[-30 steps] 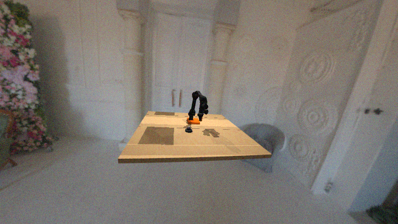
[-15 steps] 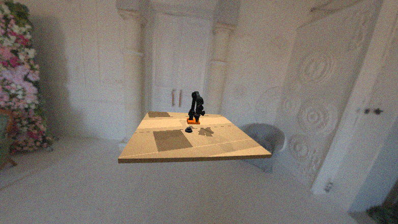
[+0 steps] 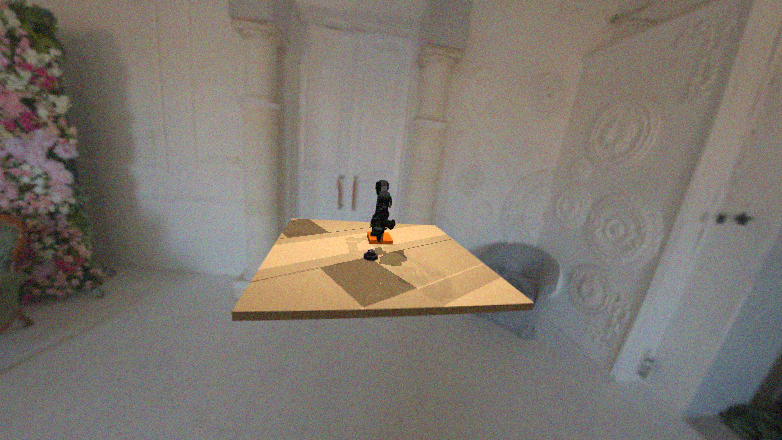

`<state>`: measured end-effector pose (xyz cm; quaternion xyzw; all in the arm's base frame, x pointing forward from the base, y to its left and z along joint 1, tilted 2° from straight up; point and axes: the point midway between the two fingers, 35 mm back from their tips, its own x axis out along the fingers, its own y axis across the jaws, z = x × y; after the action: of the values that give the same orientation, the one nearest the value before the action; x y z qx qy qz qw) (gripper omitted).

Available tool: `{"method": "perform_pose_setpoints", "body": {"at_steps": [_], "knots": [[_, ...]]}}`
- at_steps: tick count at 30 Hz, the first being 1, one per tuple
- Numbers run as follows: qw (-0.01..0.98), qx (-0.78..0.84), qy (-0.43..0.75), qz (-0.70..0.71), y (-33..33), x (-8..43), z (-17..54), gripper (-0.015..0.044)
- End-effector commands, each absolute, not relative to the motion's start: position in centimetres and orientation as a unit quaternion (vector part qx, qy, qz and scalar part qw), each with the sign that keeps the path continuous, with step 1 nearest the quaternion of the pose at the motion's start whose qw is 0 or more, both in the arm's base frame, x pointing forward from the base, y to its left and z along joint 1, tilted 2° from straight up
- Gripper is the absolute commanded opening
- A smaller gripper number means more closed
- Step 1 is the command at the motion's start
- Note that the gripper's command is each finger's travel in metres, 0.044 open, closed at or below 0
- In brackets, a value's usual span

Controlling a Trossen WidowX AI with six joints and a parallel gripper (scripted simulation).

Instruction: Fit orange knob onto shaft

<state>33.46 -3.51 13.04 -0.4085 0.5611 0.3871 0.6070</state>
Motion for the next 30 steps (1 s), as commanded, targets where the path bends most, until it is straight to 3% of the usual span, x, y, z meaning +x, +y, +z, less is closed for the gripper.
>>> {"method": "perform_pose_setpoints", "body": {"at_steps": [1,12,30], "knots": [[0.606,-0.408,0.561,0.389,-4.6,33.6,12.6,0.0000],[0.606,-0.409,0.561,0.388,-7.9,33.6,11.6,0.0000],[0.607,-0.407,0.562,0.386,-8.0,33.8,9.2,0.0000]]}}
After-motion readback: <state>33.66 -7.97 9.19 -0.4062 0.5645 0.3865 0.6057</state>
